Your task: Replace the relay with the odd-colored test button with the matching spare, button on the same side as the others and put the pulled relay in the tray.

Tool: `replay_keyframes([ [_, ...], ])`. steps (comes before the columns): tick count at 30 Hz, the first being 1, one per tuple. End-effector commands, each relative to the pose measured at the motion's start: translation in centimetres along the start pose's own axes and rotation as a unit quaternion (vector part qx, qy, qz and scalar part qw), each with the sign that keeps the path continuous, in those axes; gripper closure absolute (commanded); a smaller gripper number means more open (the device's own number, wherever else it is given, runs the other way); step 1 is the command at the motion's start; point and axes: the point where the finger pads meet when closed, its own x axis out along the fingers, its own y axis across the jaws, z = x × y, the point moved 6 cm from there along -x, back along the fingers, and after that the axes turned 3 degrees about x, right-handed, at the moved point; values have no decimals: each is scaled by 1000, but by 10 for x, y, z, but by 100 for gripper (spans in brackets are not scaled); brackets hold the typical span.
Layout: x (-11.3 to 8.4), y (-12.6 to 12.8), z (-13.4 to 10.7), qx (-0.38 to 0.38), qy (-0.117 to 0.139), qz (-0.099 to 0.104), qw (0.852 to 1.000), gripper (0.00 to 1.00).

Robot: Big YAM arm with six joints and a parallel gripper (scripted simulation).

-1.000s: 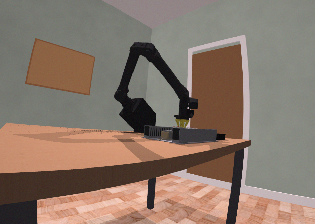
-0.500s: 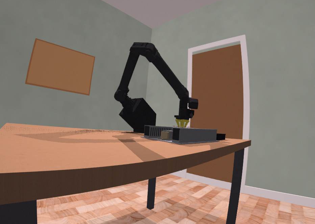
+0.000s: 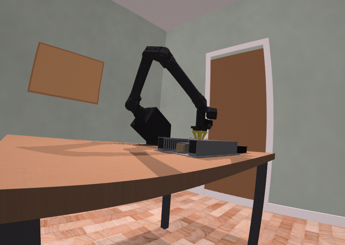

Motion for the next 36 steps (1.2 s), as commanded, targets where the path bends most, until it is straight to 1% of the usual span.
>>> replay_keyframes([
  [1, -21, -15, 9, 10, -13, -23, 1000, 100],
  [13, -21, -15, 9, 10, -13, -23, 1000, 100],
  [27, -29, -17, 8, 13, -15, -24, 1000, 100],
  [36, -27, -10, 7, 6, -11, -20, 1000, 100],
])
